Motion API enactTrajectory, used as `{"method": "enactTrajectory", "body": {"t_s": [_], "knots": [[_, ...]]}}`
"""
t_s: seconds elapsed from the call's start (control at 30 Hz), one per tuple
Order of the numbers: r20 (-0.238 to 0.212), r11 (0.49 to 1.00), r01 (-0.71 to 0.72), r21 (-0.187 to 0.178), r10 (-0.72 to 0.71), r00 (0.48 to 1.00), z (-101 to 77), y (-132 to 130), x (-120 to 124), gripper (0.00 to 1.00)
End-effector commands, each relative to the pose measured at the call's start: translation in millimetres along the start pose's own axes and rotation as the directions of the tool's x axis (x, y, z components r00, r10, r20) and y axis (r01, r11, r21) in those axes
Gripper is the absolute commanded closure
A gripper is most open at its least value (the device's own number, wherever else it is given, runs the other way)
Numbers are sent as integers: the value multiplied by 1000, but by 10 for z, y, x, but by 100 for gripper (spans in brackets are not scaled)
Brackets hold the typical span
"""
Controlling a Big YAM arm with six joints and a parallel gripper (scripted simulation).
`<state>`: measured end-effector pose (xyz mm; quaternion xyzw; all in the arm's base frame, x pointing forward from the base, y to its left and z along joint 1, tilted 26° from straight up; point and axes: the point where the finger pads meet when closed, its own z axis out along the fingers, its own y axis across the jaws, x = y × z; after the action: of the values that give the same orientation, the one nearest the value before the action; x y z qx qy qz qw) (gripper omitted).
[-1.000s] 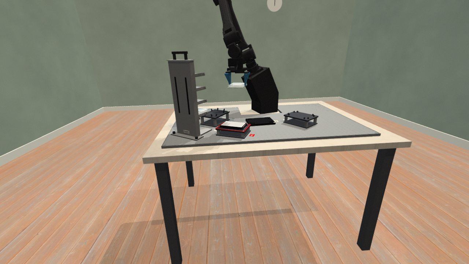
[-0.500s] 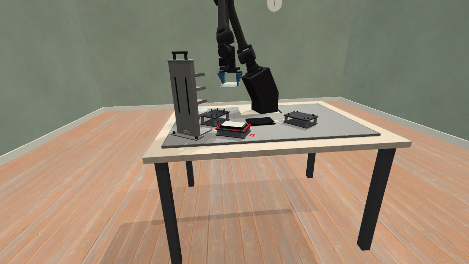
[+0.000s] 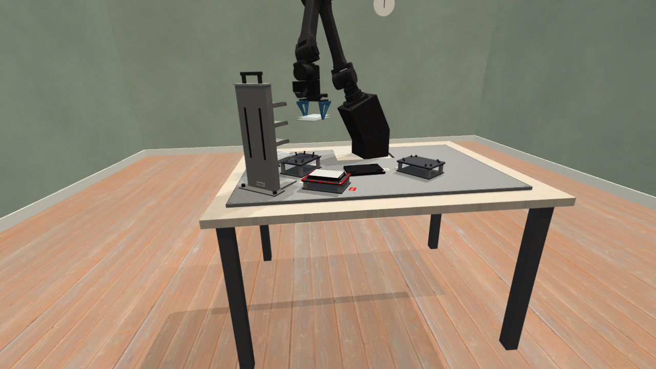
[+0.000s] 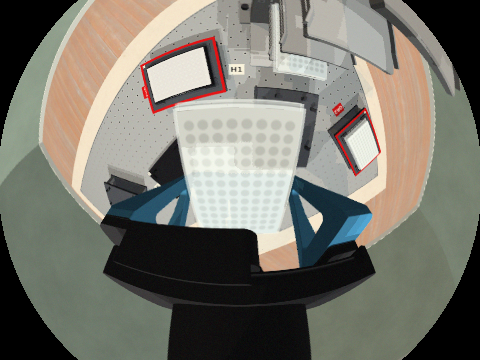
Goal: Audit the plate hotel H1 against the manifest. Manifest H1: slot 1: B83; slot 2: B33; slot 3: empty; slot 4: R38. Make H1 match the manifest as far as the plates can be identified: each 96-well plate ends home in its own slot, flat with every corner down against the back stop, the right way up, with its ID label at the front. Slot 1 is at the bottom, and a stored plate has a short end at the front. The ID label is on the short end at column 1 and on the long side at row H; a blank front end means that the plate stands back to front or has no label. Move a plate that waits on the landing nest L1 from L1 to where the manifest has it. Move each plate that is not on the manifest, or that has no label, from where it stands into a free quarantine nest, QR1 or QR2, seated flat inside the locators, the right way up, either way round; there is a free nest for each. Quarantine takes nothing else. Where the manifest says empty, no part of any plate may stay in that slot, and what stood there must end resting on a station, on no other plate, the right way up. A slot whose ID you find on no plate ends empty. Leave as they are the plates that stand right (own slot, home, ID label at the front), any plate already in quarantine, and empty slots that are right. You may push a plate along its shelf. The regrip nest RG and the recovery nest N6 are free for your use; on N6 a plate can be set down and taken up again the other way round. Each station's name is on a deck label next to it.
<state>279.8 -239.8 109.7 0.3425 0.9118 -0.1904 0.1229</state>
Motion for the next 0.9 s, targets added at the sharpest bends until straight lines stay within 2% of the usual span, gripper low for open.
{"method": "enactTrajectory", "body": {"t_s": [0.0, 0.13, 0.17, 0.2, 0.27, 0.4, 0.47, 0.6, 0.7, 0.73, 0.8, 0.87], "knots": [[22, 1000, -7, 2, 6, 1000, -15, -123, -47, 14], [23, 1000, -7, 2, 7, 1000, -19, -191, -41, 14], [43, 1000, -13, 2, 13, 999, -72, -236, -159, 14], [48, 1000, -14, 2, 14, 999, -92, -277, -136, 14], [35, 1000, -10, 4, 10, 999, -54, -335, -56, 14], [34, 1000, -9, 5, 9, 999, -52, -469, -46, 14], [15, 1000, -3, 5, 3, 1000, 6, -519, 4, 14], [48, 1000, -11, 9, 11, 999, -93, -688, -80, 14], [50, 1000, -12, 10, 11, 999, -99, -724, -87, 14], [20, 1000, -4, 7, 4, 1000, -1, -731, -52, 14], [23, 1000, -4, 8, 4, 1000, -26, -806, -46, 14], [53, 1000, -11, 13, 11, 999, -131, -909, -101, 14]]}}
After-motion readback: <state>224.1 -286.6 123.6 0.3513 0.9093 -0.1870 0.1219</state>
